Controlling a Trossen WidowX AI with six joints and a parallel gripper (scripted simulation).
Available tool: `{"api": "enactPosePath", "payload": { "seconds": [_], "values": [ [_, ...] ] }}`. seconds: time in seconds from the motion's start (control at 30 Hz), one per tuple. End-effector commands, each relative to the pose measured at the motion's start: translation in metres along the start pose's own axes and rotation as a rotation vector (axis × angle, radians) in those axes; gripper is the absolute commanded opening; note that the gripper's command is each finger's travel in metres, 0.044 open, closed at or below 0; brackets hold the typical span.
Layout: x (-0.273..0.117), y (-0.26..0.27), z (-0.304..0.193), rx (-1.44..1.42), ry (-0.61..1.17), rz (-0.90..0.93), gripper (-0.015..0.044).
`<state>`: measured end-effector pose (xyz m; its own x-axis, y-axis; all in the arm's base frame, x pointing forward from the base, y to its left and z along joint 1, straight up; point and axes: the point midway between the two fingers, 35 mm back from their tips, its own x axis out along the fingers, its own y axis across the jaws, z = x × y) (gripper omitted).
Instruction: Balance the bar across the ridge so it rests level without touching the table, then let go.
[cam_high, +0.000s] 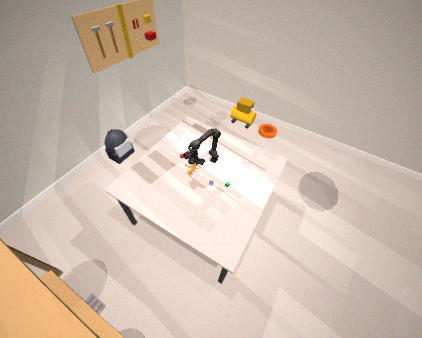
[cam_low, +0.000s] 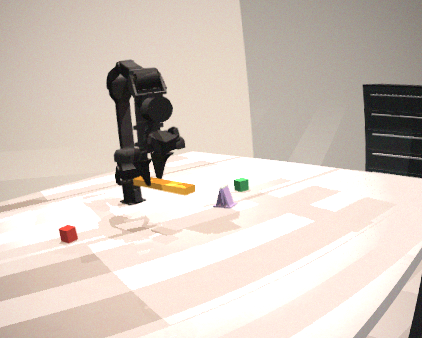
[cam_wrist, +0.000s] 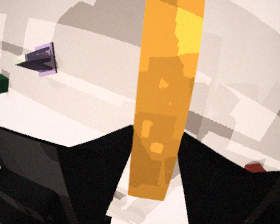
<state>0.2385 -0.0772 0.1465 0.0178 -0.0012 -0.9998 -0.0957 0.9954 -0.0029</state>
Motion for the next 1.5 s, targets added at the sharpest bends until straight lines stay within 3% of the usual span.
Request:
{"api": "enactPosePath", "payload": {
  "seconds": [0.0, 1.47],
  "values": [
    [-0.006, 0.004, 0.003, -0.008, -0.005, -0.006, 0.0000],
    [-0.008, 0.166, 0.029, -0.151, -0.008, 0.009, 0.0000]
  ]
}}
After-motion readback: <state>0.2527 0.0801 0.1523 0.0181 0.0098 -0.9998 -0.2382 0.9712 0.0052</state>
